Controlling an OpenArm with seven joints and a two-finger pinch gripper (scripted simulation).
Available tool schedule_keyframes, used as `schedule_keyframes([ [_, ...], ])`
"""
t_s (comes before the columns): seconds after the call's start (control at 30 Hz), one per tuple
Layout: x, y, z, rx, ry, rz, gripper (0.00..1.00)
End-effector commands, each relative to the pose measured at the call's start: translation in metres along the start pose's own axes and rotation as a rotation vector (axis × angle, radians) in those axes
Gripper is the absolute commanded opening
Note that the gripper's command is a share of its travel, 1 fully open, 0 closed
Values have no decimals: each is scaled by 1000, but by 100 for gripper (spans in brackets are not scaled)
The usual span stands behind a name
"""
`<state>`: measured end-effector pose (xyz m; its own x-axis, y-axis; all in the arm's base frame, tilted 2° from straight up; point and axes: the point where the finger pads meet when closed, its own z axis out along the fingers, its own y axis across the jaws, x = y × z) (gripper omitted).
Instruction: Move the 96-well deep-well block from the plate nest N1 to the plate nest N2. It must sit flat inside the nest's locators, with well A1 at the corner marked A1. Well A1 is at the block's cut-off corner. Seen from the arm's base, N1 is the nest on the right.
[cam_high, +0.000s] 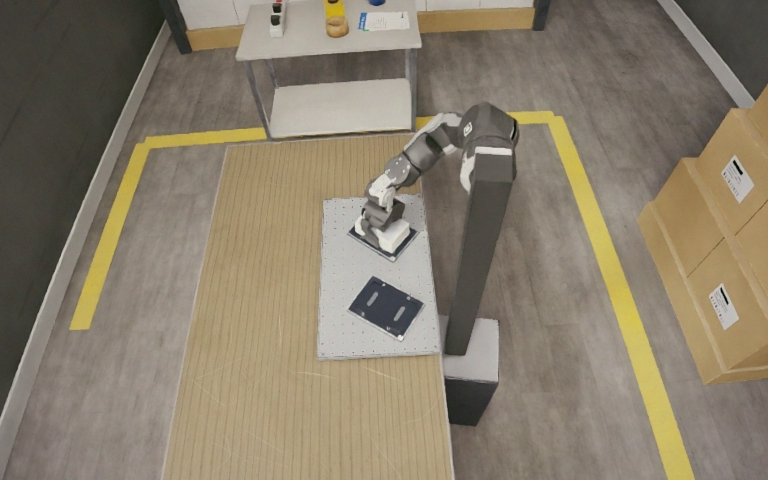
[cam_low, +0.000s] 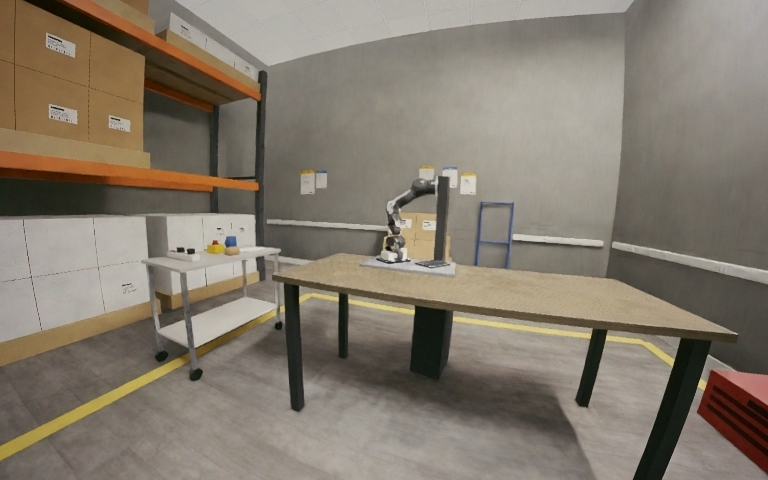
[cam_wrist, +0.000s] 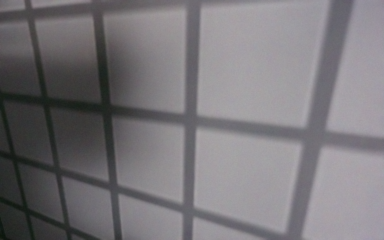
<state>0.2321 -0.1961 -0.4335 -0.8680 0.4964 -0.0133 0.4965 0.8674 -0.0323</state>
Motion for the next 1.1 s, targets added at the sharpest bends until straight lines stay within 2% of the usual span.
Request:
schedule_keyframes([
  [0.0, 0, 0, 0, -1, -1, 0, 0],
  [0.47, 0, 0, 0, -1, -1, 0, 0],
  [0.63, -3, 0, -32, -2, -2, 4, 0],
  [1.03, -3, 0, -32, -2, -2, 4, 0],
  [1.07, -3, 0, -39, -2, -3, 4, 0],
])
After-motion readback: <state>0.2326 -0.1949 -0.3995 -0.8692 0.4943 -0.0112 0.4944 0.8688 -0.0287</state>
